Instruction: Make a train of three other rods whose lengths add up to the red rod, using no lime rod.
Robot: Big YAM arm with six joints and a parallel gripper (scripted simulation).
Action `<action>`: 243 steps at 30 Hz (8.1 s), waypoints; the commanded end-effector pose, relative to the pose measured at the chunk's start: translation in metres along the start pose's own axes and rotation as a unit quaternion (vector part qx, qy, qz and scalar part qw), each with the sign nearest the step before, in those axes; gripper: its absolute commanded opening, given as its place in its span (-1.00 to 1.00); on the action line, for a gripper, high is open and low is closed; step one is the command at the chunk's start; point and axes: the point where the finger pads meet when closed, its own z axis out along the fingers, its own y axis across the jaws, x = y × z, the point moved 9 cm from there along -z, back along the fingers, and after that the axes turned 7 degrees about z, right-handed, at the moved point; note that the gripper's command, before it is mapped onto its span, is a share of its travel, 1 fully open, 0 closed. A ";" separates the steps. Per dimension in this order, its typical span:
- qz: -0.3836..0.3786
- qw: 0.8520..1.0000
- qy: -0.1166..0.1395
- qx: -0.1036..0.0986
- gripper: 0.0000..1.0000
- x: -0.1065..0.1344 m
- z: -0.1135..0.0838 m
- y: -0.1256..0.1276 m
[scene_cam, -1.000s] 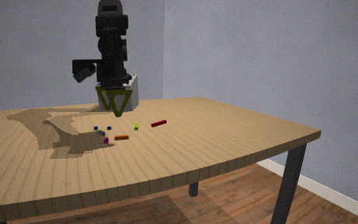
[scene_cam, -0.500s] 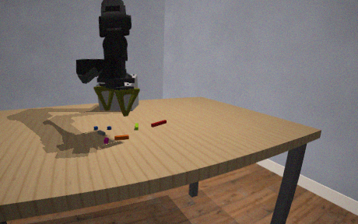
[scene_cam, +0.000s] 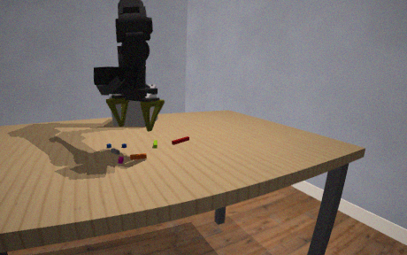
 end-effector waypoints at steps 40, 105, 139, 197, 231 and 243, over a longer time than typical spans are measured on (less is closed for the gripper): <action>-0.386 0.923 -0.010 -0.010 1.00 0.027 -0.006 0.015; -0.462 0.887 -0.010 -0.008 1.00 0.030 -0.005 0.015; -0.457 0.889 -0.010 -0.008 1.00 0.031 -0.005 0.016; 0.134 0.991 -0.001 -0.008 1.00 0.102 -0.003 0.019; 0.305 0.952 0.001 -0.006 1.00 0.120 -0.002 0.016; 0.305 0.952 0.001 -0.006 1.00 0.120 -0.002 0.016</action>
